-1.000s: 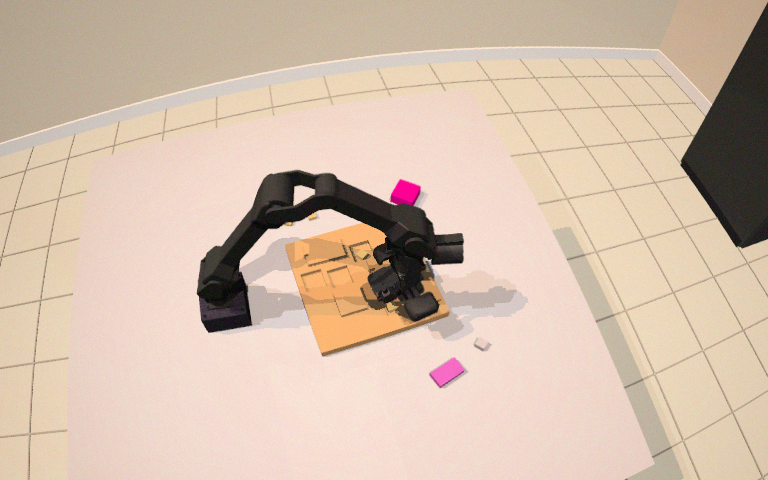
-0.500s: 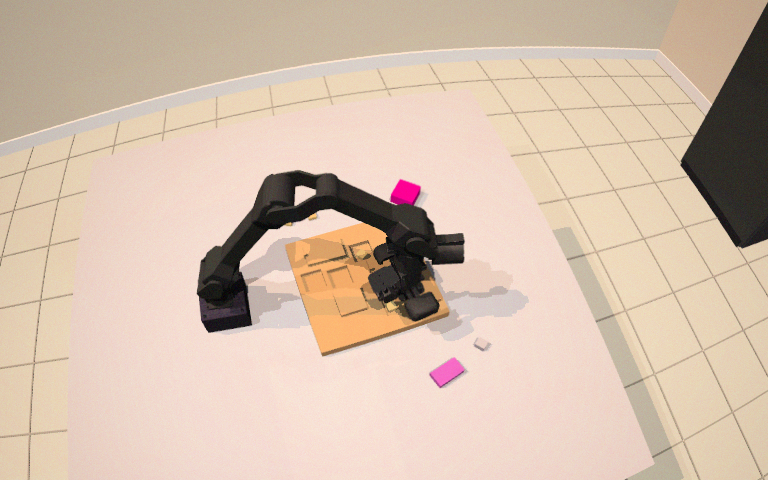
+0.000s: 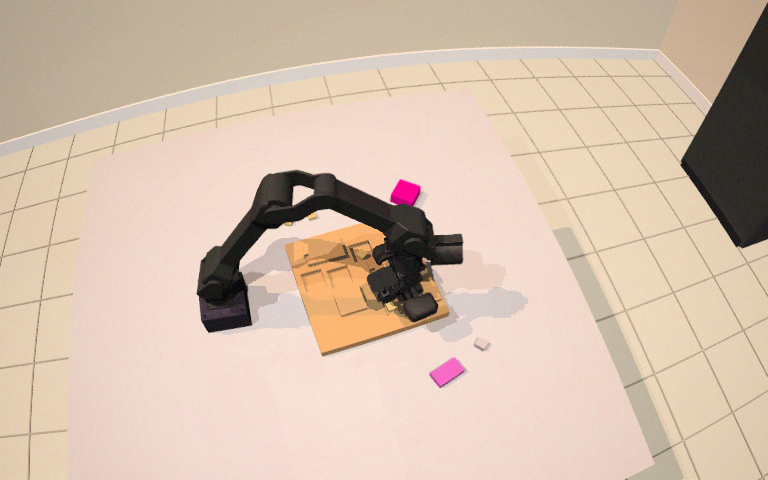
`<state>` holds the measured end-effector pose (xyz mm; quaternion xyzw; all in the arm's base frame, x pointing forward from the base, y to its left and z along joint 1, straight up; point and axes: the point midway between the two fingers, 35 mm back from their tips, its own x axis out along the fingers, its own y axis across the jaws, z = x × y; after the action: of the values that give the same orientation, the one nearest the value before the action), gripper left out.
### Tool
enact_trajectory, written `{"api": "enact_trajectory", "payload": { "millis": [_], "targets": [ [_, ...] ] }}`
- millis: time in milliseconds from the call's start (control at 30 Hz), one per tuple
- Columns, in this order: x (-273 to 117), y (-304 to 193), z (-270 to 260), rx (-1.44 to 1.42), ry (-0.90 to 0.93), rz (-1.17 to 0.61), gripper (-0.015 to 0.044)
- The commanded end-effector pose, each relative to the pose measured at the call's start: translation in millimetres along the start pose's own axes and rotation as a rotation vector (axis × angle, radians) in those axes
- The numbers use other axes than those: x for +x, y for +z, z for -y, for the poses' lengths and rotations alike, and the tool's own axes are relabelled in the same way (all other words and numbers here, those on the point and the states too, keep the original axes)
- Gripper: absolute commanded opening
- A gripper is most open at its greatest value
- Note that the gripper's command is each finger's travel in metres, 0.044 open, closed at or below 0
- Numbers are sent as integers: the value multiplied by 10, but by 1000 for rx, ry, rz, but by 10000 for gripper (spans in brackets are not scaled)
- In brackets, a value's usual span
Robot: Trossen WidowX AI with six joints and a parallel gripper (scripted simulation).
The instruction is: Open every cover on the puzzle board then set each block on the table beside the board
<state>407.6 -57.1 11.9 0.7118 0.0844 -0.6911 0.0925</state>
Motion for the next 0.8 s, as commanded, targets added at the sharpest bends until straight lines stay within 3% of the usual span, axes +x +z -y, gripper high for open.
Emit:
{"api": "enact_trajectory", "payload": {
  "millis": [0, 767],
  "targets": [
    [-16, 68, -2, -4, -2, 0, 0],
    [-79, 265, -14, -4, -1, -9, 0]
  ]
}}
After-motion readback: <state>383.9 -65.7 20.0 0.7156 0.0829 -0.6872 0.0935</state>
